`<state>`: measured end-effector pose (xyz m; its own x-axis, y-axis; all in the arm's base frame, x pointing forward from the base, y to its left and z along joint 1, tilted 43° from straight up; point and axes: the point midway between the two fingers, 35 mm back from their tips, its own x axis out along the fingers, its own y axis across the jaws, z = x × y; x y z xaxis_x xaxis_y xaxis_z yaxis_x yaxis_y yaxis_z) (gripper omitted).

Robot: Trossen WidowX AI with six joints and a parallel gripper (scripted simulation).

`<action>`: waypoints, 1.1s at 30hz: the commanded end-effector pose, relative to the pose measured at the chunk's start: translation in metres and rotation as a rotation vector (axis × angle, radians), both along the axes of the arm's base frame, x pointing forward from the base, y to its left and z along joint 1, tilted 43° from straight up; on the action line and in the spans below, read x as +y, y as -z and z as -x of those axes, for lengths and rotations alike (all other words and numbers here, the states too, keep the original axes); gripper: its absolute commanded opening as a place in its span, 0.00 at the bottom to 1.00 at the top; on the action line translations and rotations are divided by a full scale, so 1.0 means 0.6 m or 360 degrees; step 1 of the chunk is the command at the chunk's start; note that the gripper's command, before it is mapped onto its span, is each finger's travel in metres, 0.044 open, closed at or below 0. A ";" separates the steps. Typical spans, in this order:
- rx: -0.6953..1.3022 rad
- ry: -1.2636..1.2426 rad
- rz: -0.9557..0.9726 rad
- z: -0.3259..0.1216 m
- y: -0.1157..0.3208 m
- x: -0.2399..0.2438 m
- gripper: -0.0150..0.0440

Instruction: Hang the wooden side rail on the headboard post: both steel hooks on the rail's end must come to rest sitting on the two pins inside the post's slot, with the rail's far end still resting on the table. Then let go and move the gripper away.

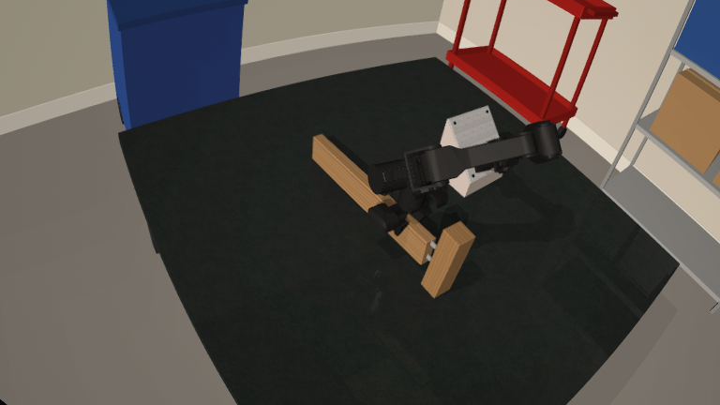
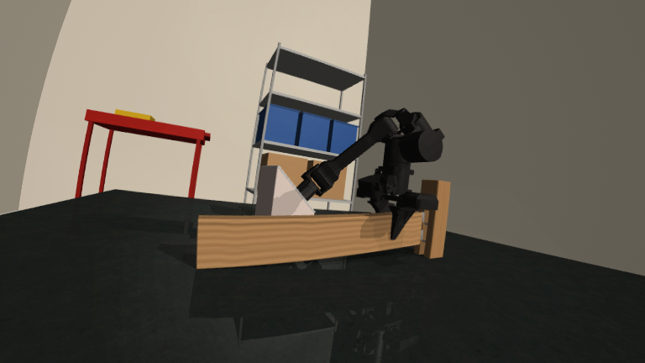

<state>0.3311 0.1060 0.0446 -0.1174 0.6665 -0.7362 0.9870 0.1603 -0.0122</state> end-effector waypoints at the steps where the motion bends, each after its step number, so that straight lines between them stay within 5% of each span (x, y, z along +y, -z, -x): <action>1: -0.0020 0.0017 -0.0002 -0.007 -0.010 -0.002 0.25; 33: -0.0020 0.0017 -0.0002 -0.006 -0.014 0.002 0.25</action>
<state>0.3311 0.1085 0.0470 -0.1191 0.6662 -0.7362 0.9869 0.1606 -0.0144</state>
